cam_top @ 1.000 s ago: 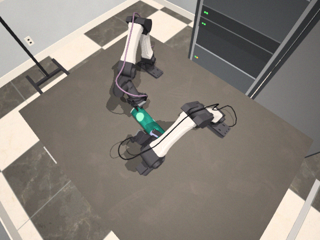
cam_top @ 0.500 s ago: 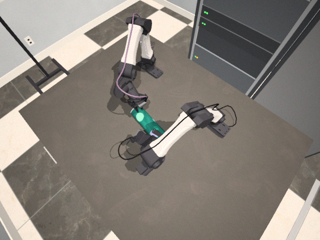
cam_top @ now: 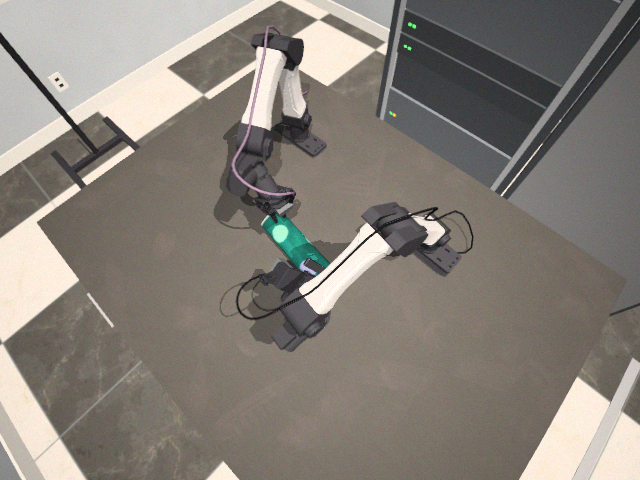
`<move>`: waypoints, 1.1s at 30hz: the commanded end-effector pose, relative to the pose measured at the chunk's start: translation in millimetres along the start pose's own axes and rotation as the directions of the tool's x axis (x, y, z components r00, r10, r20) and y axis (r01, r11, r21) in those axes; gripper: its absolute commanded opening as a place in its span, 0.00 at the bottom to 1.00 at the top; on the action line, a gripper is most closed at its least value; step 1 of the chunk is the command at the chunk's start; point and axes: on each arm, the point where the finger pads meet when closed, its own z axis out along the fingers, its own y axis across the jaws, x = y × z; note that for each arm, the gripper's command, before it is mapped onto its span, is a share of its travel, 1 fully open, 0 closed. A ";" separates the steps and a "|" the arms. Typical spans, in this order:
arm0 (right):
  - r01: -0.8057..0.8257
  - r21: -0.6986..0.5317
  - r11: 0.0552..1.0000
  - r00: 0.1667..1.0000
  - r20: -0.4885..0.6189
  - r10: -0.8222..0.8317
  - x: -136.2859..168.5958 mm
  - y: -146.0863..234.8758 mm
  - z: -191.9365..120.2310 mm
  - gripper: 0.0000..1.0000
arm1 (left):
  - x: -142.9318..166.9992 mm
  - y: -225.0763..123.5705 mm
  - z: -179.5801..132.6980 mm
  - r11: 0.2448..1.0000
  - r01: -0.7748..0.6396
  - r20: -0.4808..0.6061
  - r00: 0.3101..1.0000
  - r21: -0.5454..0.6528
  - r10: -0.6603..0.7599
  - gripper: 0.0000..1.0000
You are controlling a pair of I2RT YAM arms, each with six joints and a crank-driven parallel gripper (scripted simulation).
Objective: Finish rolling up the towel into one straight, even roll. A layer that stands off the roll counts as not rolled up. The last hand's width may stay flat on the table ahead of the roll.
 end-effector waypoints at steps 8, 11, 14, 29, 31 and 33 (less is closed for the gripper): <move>0.018 0.012 1.000 1.000 0.003 -0.018 -16.7 -1.6 -13.7 0.35 | -1.5 -4.5 -7.3 0.982 0.011 -0.056 0.998 0.187 0.000 0.85; 0.018 0.012 1.000 1.000 0.003 -0.018 -17.9 -1.6 -15.2 0.46 | -1.5 -4.5 -7.3 0.982 0.011 -0.056 0.998 0.187 0.000 0.85; 0.018 0.012 1.000 1.000 0.003 -0.018 -18.6 -1.6 -16.0 0.50 | -1.5 -4.5 -7.3 0.982 0.011 -0.056 0.998 0.187 0.000 0.85; 0.018 0.012 1.000 1.000 0.003 -0.018 -24.2 -1.2 -36.0 0.85 | -1.5 -4.5 -7.3 0.982 0.011 -0.056 0.998 0.187 0.000 0.85; 0.018 0.012 1.000 1.000 0.003 -0.018 -24.2 -1.2 -36.0 0.85 | -1.5 -4.5 -7.3 0.982 0.011 -0.056 0.998 0.187 0.000 0.85; 0.018 0.012 1.000 1.000 0.003 -0.018 -24.2 -1.1 -46.3 0.85 | -1.5 -4.5 -7.3 0.982 0.011 -0.056 0.998 0.187 0.000 0.85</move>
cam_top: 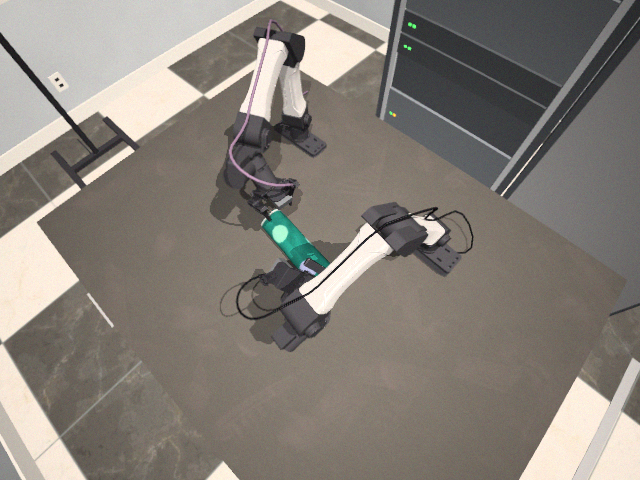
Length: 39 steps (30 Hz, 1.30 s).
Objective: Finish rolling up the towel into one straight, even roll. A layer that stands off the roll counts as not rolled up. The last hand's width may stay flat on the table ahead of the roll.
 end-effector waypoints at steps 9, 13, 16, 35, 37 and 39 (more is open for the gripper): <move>0.017 0.024 1.000 1.000 0.013 -0.018 -7.2 -4.2 -65.8 0.85 | -1.5 -4.5 -7.3 0.982 0.011 -0.056 0.998 0.187 0.000 0.85; 0.019 0.026 0.999 1.000 0.012 -0.019 -7.0 -3.7 -68.8 0.85 | -1.0 -5.4 -7.6 0.983 0.008 -0.056 0.998 0.182 0.002 0.85; 0.021 0.028 0.999 1.000 0.010 -0.021 -6.7 -3.2 -69.4 0.85 | -0.5 -6.6 -8.0 0.984 0.006 -0.057 0.998 0.177 0.004 0.85; 0.139 0.138 0.981 0.988 -0.090 -0.128 8.8 29.8 -110.2 0.85 | 32.8 -80.5 -31.3 0.973 -0.161 -0.122 0.982 -0.167 0.142 0.85; 0.161 0.156 0.975 0.983 -0.109 -0.145 11.6 35.6 -117.4 0.85 | 38.7 -93.4 -35.4 0.956 -0.191 -0.138 0.977 -0.225 0.163 0.85; 0.183 0.174 0.968 0.978 -0.128 -0.162 14.4 41.5 -124.8 0.85 | 44.7 -106.8 -39.6 0.933 -0.222 -0.156 0.971 -0.283 0.183 0.85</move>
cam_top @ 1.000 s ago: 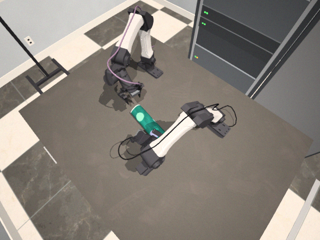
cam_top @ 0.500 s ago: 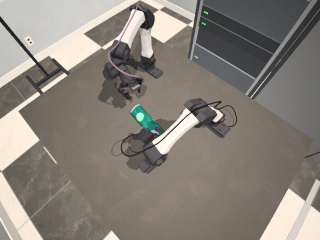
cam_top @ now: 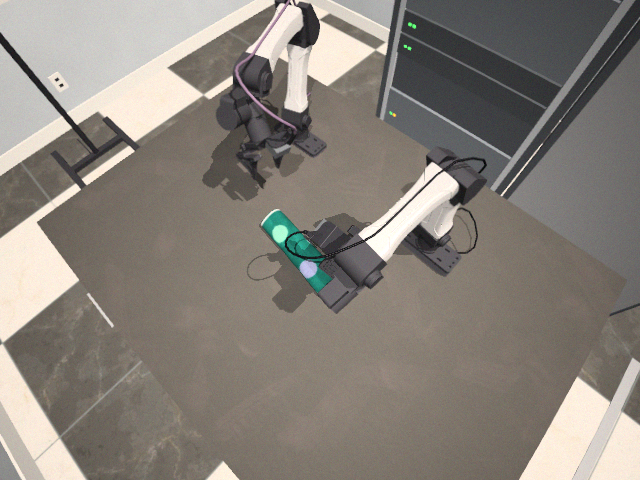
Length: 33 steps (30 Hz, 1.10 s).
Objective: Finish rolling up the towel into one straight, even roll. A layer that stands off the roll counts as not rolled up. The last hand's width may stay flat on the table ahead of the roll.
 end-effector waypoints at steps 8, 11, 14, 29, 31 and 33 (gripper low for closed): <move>0.130 0.093 0.987 0.985 -0.123 -0.118 18.7 32.9 -44.1 0.85 | 26.5 -57.8 -37.4 0.908 -0.176 -0.109 0.983 -0.381 0.145 0.85; 0.141 0.102 0.985 0.983 -0.131 -0.127 19.9 35.4 -48.1 0.85 | 28.8 -64.3 -40.3 0.893 -0.190 -0.120 0.981 -0.408 0.154 0.85; 0.174 0.127 0.977 0.976 -0.158 -0.153 23.4 42.5 -59.5 0.85 | 35.4 -83.0 -48.7 0.845 -0.228 -0.151 0.973 -0.484 0.177 0.85; 0.275 0.196 0.941 0.944 -0.241 -0.226 34.3 64.3 -94.7 0.85 | 55.5 -140.3 -74.2 0.649 -0.341 -0.255 0.940 -0.681 0.226 0.85; 0.282 0.200 0.938 0.941 -0.247 -0.230 35.0 65.7 -97.0 0.85 | 56.8 -144.0 -75.9 0.634 -0.347 -0.262 0.938 -0.691 0.228 0.85; 0.285 0.202 0.937 0.940 -0.250 -0.232 35.3 66.4 -98.1 0.85 | 57.5 -145.9 -76.7 0.626 -0.351 -0.266 0.936 -0.696 0.229 0.85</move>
